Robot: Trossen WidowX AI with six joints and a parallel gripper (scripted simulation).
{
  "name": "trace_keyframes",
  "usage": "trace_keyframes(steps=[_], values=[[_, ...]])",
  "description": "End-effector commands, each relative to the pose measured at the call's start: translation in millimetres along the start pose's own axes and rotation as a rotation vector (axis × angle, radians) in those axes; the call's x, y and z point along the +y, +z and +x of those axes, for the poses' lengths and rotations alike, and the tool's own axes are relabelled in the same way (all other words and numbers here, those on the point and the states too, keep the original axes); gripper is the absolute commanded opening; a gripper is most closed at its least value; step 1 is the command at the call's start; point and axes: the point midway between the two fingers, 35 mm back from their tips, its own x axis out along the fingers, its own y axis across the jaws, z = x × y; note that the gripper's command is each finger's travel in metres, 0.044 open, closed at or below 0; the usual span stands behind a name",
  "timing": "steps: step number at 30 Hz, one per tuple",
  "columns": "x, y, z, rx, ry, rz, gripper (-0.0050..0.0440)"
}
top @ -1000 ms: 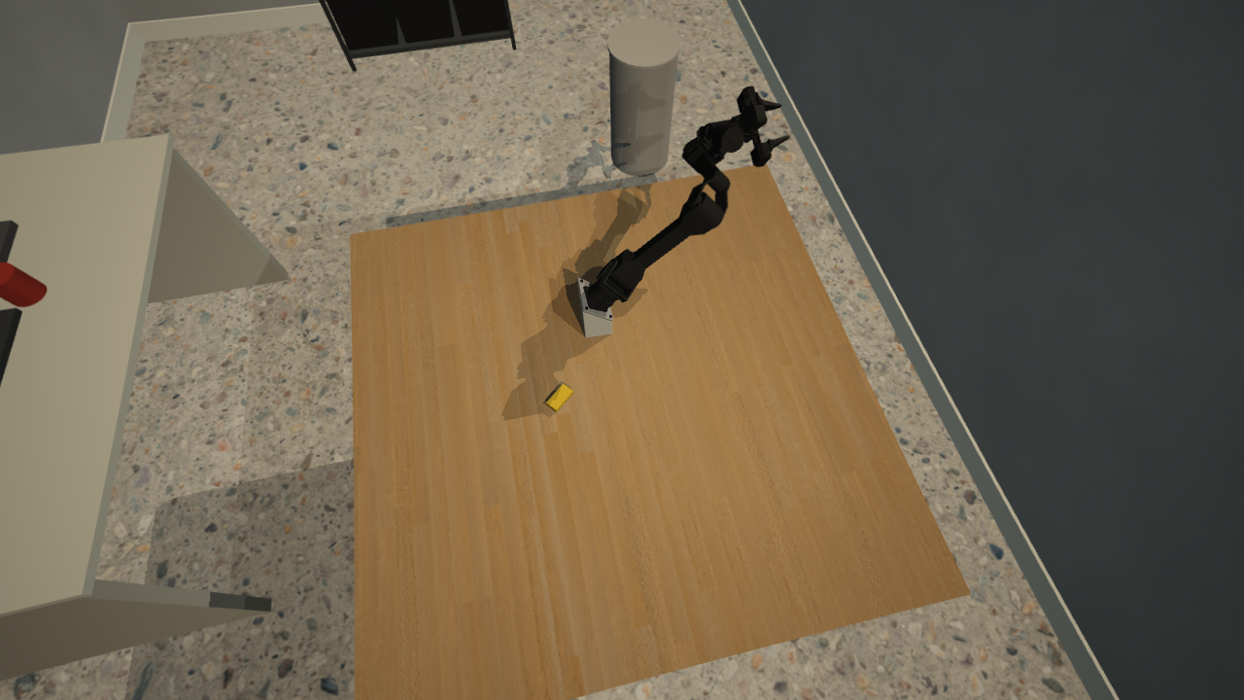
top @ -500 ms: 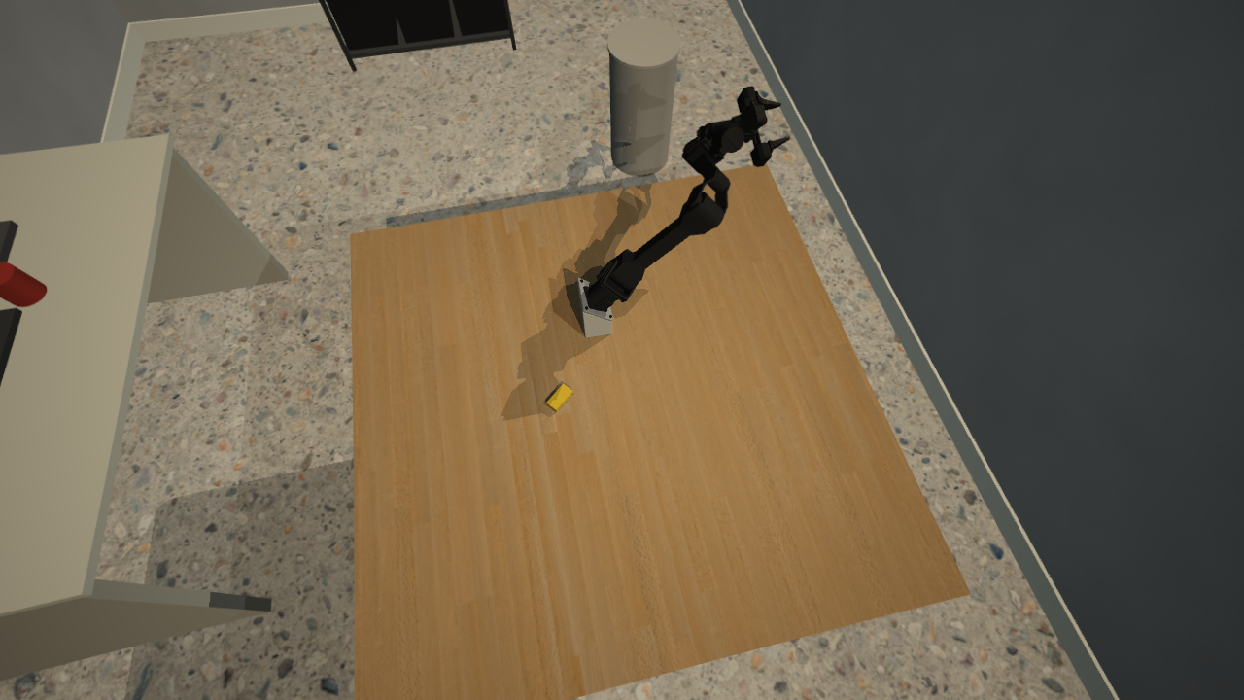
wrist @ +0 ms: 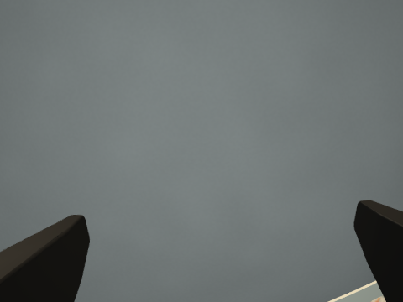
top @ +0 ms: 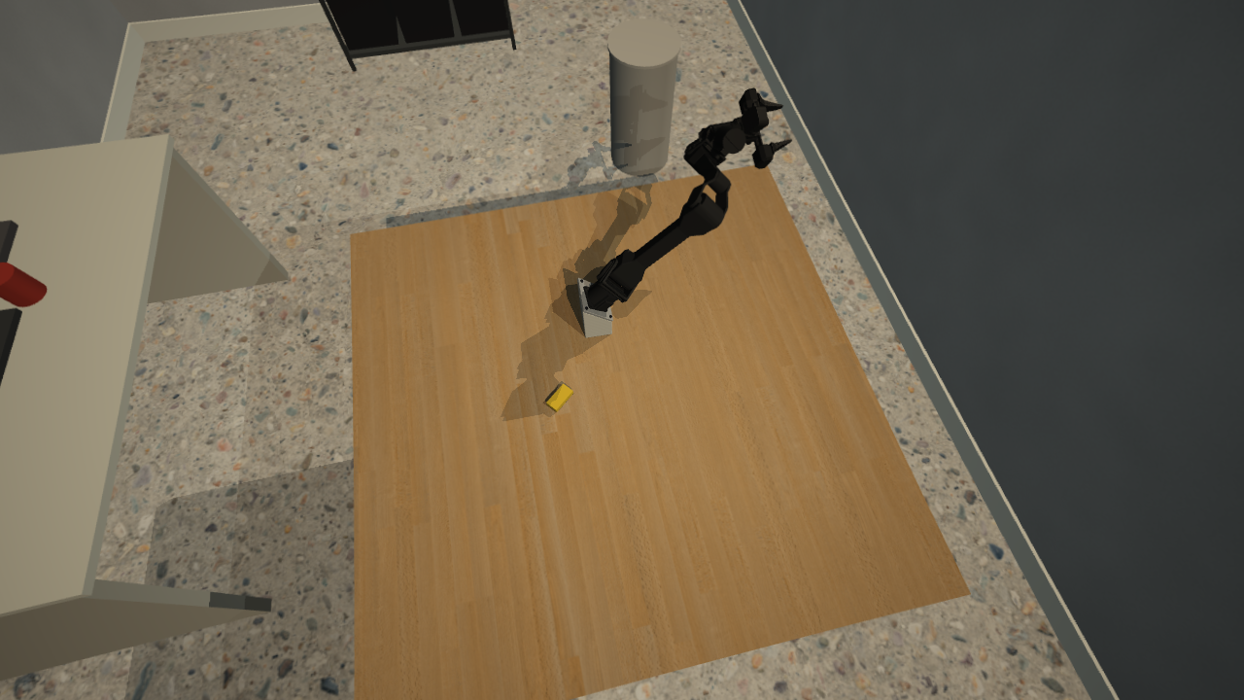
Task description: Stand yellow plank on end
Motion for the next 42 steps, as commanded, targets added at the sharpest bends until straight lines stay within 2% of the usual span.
trace_keyframes(steps=[1,15,20,30,32,42], values=[[-8.8,9.3,4.2,-0.018,-0.009,0.004,0.0440],[-38.6,4.1,21.1,-0.031,-0.044,-0.065,0.0440],[-59.4,0.9,31.1,-0.037,-0.067,-0.114,0.0440],[-119.1,-3.7,52.6,-0.043,-0.134,-0.244,0.0440],[-119.1,-3.7,52.6,-0.043,-0.134,-0.244,0.0440],[-203.7,-0.5,66.8,-0.029,-0.234,-0.413,0.0440]])
